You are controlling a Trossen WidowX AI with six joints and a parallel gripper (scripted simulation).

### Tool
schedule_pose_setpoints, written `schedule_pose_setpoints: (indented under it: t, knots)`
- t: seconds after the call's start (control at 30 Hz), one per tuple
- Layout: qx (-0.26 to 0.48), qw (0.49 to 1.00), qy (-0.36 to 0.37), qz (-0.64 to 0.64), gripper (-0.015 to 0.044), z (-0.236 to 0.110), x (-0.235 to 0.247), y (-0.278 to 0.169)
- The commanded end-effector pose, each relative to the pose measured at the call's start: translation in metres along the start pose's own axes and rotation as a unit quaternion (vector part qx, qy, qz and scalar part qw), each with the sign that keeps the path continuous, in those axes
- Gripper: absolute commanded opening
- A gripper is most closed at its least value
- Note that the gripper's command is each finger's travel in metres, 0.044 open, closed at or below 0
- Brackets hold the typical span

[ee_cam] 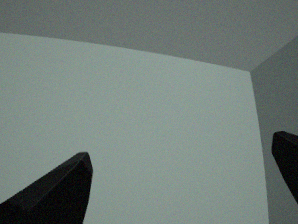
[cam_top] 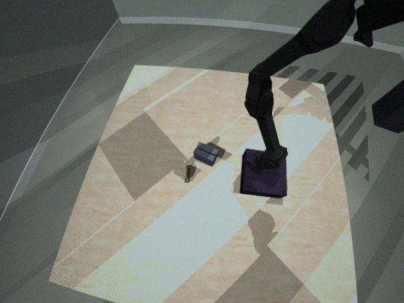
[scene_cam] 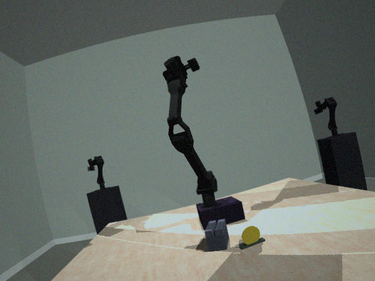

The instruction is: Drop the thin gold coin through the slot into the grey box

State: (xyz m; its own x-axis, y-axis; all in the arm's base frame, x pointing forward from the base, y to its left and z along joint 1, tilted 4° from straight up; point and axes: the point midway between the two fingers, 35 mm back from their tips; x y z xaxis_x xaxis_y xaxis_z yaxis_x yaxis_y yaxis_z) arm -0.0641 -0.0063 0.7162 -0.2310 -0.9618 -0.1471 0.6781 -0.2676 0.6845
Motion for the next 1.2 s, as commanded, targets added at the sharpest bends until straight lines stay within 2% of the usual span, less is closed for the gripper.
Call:
schedule_pose_setpoints:
  t: [0.0,0.27,0.43,0.6,0.73,0.97,1.17]
  knots:
    - [0.003,1.0,-0.002,0.0,0.0374,0.001,-0.001,-0.002]
    - [0.13,0.984,-0.118,0.022,0.0164,0.03,-0.048,-0.099]
    - [0.19,0.958,-0.212,0.039,0.0161,0.028,-0.098,-0.152]
    - [0.231,0.919,-0.314,0.059,0.0161,0.008,-0.155,-0.195]
    - [0.242,0.891,-0.382,0.037,0.0161,-0.016,-0.195,-0.205]
    - [0.261,0.82,-0.503,0.08,0.0161,-0.073,-0.26,-0.237]
    - [0.255,0.72,-0.63,0.136,0.0161,-0.156,-0.318,-0.259]
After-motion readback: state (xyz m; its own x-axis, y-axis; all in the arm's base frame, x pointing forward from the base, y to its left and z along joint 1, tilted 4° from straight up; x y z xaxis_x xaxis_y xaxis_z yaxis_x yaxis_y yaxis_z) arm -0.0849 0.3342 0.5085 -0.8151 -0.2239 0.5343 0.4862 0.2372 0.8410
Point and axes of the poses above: the point midway between the two fingers, 35 mm back from their tips, its own z axis out along the fingers, its own x axis across the jaws, y = z × x, and after that the axes turned 4 degrees about -z, right-handed
